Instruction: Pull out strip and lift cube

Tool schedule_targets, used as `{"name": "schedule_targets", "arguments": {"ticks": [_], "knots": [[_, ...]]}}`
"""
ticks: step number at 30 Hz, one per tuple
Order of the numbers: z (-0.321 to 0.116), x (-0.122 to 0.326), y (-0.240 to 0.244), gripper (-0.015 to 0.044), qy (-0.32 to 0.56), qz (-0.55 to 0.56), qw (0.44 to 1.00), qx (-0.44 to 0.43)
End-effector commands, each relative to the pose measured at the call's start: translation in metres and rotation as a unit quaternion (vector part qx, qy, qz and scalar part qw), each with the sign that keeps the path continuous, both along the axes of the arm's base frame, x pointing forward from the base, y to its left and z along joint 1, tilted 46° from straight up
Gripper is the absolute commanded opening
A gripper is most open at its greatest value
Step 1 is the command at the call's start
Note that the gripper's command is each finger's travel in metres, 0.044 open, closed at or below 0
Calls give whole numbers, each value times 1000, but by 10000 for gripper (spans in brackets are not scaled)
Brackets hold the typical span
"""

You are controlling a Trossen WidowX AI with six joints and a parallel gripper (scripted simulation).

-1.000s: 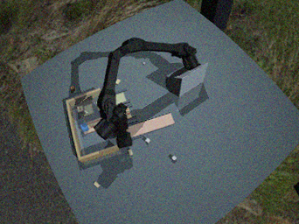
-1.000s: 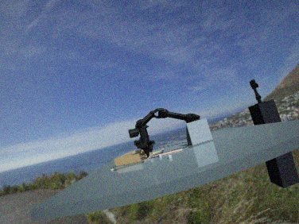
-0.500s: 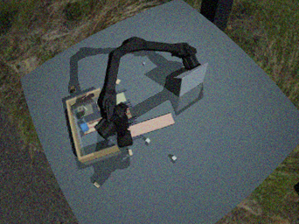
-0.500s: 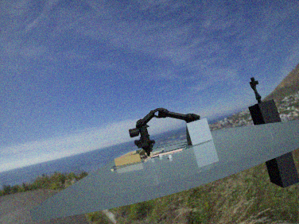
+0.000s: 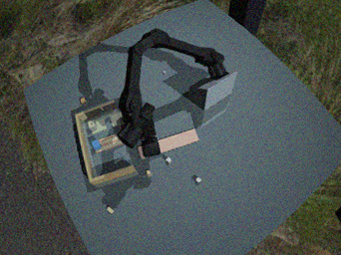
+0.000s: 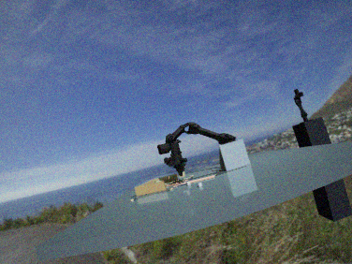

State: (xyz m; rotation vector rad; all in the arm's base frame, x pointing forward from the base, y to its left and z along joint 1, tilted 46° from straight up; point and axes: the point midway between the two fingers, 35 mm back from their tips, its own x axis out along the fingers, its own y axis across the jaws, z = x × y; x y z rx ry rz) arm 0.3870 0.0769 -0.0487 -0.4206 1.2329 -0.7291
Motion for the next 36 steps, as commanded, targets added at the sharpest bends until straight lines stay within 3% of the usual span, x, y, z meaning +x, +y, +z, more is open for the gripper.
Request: {"name": "schedule_targets", "arguments": {"ticks": [1, 30, 36], "knots": [[5, -13, 2, 0, 1, -1, 1000, 1], [8, -90, -19, 0, 4, -1, 1000, 1], [30, -94, 4, 0, 4, -1, 1000, 1]]}}
